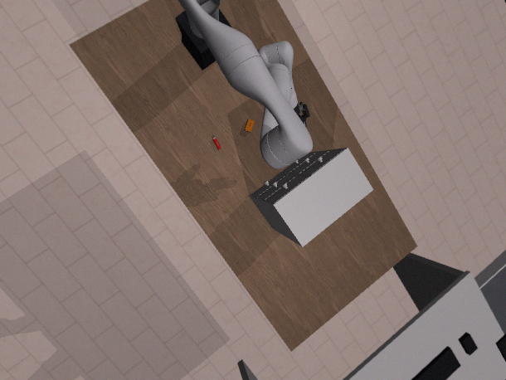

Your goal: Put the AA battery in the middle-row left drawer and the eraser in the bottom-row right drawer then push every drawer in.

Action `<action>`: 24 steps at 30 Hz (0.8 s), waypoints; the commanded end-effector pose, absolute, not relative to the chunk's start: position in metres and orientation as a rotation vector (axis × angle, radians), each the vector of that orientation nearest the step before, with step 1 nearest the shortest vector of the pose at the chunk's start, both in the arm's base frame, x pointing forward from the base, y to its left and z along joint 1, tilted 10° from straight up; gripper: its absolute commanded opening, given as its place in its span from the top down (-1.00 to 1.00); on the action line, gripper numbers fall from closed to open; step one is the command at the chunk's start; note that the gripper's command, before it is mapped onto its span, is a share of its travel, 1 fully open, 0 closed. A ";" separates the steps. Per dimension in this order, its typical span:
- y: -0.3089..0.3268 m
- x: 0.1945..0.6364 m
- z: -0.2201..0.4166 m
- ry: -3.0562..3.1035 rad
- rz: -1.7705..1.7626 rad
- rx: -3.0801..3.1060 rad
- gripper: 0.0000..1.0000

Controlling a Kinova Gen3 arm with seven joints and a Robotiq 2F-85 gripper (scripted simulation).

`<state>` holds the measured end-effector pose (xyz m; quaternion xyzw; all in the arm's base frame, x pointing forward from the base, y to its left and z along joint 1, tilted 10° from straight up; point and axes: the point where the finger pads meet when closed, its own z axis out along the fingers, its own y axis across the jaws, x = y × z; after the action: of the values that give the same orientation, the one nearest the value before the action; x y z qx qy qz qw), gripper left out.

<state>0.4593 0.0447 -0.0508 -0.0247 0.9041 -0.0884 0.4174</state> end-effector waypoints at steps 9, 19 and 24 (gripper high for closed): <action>0.045 0.459 -0.055 2.260 -0.219 -0.066 -1.00; 0.045 0.459 -0.055 2.256 -0.219 -0.067 -1.00; 0.045 0.459 -0.055 2.256 -0.219 -0.067 0.34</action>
<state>0.4585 0.0452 -0.0557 -0.0265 0.9018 -0.0876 0.4224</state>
